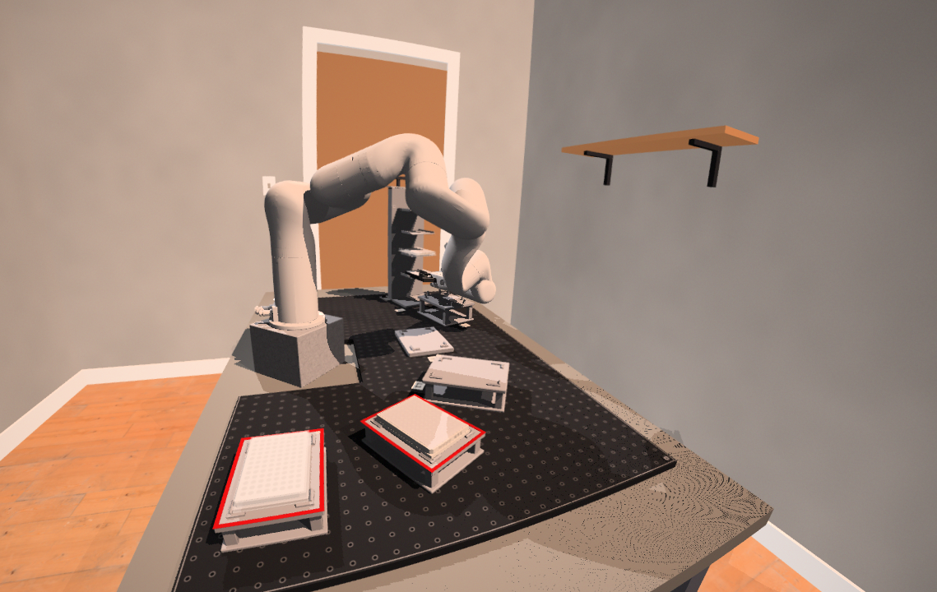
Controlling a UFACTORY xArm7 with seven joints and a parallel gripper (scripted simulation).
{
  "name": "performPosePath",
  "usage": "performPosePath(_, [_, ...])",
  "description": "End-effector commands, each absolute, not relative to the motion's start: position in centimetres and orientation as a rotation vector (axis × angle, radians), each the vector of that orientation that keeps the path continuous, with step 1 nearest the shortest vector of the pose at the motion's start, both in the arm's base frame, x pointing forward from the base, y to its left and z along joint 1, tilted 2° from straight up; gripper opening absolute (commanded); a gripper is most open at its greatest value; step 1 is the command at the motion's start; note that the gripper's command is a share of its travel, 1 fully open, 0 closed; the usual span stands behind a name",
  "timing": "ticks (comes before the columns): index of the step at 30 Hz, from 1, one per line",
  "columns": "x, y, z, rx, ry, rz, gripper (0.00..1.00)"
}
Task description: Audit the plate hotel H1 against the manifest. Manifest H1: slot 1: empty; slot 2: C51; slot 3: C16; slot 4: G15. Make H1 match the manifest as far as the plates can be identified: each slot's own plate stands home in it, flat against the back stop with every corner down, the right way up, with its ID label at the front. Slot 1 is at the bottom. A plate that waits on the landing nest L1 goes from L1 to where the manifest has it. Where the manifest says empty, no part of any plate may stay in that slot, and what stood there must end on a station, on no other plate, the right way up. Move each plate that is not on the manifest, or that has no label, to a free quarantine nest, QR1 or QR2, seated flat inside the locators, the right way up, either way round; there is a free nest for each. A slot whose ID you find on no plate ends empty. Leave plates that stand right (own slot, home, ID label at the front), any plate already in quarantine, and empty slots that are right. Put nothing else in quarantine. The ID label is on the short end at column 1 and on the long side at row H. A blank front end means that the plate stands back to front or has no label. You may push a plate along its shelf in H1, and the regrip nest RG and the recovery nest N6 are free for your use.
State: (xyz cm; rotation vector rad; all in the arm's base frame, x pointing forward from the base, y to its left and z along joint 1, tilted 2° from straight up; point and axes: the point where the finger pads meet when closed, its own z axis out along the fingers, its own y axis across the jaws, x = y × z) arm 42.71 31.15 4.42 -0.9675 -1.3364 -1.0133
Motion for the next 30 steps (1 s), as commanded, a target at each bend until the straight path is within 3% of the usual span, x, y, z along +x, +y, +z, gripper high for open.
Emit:
performPosePath(1, [43.0,30.6,4.6,-0.966,-1.339,-1.016,0.00])
performPosePath(30, [44.2,26.6,4.5,-0.966,-1.339,-1.016,0.00])
